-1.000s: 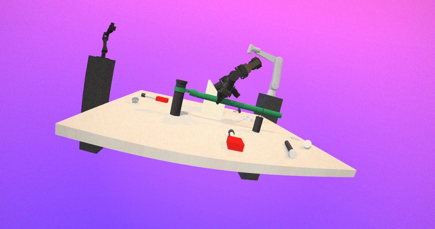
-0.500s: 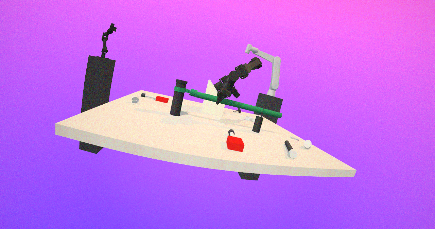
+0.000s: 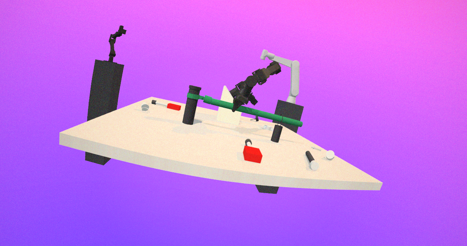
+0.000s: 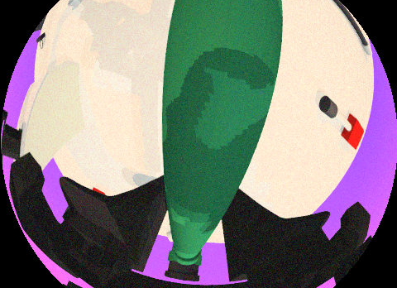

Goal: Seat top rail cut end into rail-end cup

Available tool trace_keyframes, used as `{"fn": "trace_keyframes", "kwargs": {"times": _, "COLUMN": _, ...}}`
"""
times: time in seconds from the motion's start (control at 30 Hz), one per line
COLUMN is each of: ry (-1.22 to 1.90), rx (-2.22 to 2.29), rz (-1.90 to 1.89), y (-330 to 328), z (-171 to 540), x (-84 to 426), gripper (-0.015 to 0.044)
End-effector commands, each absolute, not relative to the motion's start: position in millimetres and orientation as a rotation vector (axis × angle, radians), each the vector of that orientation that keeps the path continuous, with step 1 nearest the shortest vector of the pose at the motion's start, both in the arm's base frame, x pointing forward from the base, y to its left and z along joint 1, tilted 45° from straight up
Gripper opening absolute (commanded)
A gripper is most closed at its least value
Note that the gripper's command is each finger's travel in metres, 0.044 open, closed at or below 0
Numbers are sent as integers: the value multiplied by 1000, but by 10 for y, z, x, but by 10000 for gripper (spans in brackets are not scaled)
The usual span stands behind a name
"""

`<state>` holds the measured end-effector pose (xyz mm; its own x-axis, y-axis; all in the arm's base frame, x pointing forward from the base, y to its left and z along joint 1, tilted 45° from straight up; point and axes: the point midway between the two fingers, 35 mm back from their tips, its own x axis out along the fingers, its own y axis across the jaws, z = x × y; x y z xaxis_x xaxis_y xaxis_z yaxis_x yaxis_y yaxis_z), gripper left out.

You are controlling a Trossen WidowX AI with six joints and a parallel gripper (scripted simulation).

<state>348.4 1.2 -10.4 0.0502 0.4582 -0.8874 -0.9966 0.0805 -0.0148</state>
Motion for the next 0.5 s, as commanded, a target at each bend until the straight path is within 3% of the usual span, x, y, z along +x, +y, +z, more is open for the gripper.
{"fn": "trace_keyframes", "kwargs": {"times": 0.0, "ry": 873, "rx": -826, "rz": 1312, "y": -50, "z": -110, "x": 3483, "gripper": 0}}
{"fn": "trace_keyframes", "kwargs": {"times": 0.47, "ry": 876, "rx": -829, "rz": 1311, "y": -79, "z": -113, "x": 3484, "gripper": 0}}
